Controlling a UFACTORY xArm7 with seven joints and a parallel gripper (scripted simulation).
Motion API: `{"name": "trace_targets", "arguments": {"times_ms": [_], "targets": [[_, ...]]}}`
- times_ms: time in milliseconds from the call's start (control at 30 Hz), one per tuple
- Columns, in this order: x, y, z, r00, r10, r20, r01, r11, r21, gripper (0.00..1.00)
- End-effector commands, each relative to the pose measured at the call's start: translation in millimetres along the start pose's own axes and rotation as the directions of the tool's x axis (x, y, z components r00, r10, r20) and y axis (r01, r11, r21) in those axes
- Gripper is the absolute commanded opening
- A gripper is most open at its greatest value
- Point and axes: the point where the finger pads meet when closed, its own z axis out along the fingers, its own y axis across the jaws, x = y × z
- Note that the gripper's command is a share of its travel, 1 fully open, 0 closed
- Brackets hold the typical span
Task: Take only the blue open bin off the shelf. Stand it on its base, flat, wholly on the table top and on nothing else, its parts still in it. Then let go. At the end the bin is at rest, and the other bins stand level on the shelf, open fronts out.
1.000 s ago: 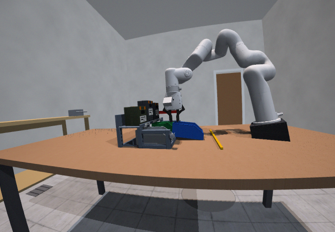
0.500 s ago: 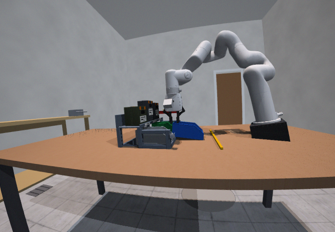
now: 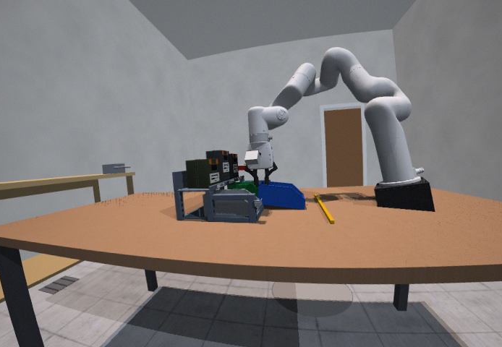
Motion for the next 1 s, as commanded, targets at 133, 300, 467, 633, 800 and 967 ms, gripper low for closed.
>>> {"name": "trace_targets", "arguments": {"times_ms": [133, 300, 467, 633, 800, 967], "targets": [[0.5, 1.8, 0.4, 1.000, 0.000, 0.001, 0.000, 1.000, -0.004, 0.33], [0.5, 1.8, 2.1, 1.000, -0.001, 0.001, 0.001, 1.000, -0.004, 0.33], [0.4, 1.7, 3.4, 1.000, -0.001, 0.001, 0.001, 1.000, -0.004, 0.33], [0.4, 1.7, 3.4, 1.000, -0.001, 0.001, 0.001, 1.000, -0.004, 0.33], [0.4, 1.7, 3.4, 1.000, -0.001, 0.001, 0.001, 1.000, -0.004, 0.00], [0.4, 1.7, 3.4, 1.000, -0.001, 0.001, 0.001, 1.000, -0.004, 0.00]]}}
